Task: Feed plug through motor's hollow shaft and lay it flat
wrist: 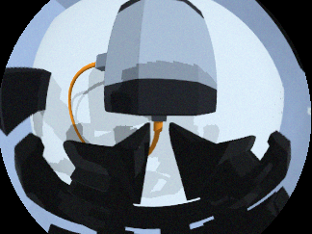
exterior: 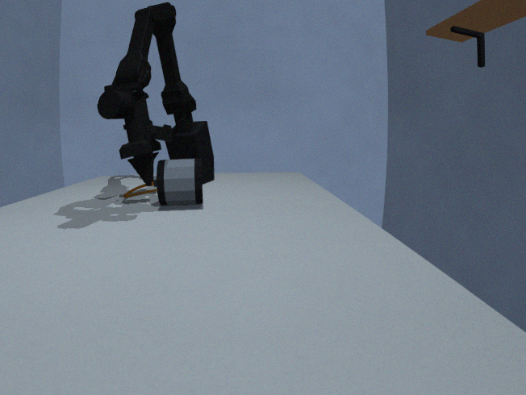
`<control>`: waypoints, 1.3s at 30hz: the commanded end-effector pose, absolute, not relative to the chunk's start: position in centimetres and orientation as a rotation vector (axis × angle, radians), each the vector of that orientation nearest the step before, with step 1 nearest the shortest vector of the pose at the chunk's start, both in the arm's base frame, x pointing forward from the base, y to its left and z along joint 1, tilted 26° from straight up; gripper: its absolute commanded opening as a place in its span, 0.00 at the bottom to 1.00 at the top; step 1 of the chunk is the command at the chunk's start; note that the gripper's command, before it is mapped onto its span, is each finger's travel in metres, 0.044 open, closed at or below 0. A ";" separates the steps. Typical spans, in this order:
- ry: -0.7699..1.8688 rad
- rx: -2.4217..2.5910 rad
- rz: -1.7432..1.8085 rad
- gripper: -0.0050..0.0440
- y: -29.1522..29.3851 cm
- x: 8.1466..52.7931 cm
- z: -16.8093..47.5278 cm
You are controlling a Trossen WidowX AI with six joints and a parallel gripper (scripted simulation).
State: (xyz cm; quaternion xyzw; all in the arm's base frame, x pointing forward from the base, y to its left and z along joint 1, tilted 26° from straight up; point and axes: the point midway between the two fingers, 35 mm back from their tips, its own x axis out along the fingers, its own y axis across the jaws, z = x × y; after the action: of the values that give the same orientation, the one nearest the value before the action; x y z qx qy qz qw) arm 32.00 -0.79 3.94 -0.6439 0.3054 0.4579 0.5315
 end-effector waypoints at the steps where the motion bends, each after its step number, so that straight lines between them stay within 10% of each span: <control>1: 0.737 -1.535 1.096 0.31 -0.7 31.9 3.6; 17: 0.729 -1.535 1.095 0.10 -0.7 32.0 3.8; 39: 0.751 -1.537 1.084 0.15 -0.3 31.8 3.7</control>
State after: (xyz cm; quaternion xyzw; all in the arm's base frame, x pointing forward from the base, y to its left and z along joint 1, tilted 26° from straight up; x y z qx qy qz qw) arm 31.82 -0.25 3.73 -0.6436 0.3144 0.4541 0.5298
